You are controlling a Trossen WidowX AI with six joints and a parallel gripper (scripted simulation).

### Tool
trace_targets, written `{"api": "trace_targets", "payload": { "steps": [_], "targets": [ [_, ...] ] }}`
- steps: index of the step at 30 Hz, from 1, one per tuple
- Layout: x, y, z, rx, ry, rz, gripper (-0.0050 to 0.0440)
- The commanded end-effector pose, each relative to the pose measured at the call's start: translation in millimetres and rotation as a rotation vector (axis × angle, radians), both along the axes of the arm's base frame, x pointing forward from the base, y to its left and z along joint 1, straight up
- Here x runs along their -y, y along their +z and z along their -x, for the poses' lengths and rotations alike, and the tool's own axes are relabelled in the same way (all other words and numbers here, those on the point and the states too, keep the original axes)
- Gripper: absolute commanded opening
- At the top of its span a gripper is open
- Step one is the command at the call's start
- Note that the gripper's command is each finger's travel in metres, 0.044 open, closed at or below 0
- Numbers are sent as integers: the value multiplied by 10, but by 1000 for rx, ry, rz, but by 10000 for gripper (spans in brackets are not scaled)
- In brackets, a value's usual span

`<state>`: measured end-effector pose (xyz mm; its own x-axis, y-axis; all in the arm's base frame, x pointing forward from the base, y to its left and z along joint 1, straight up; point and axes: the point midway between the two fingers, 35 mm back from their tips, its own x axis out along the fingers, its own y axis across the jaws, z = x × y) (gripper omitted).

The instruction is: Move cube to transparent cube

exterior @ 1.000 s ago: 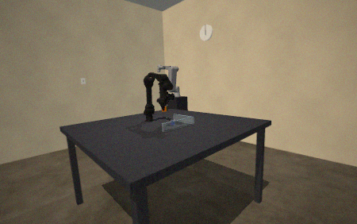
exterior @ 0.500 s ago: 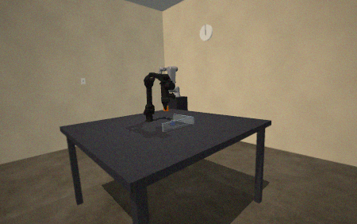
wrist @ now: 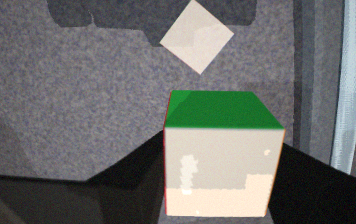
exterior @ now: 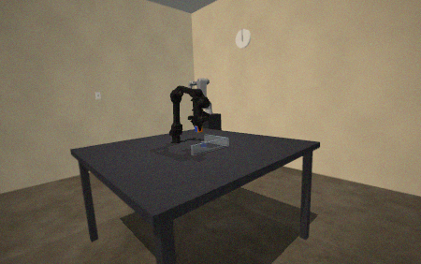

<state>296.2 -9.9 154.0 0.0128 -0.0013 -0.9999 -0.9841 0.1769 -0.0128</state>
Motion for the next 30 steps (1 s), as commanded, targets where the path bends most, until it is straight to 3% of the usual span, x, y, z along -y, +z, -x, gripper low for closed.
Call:
{"api": "trace_targets", "payload": {
  "steps": [1, 17, 30],
  "targets": [
    [-48, -4, -1, 9, 104, 1, 0],
    [-282, -145, -41, 9, 625, 8, 0],
    [-414, -224, -52, 9, 914, 13, 0]
  ]
}}
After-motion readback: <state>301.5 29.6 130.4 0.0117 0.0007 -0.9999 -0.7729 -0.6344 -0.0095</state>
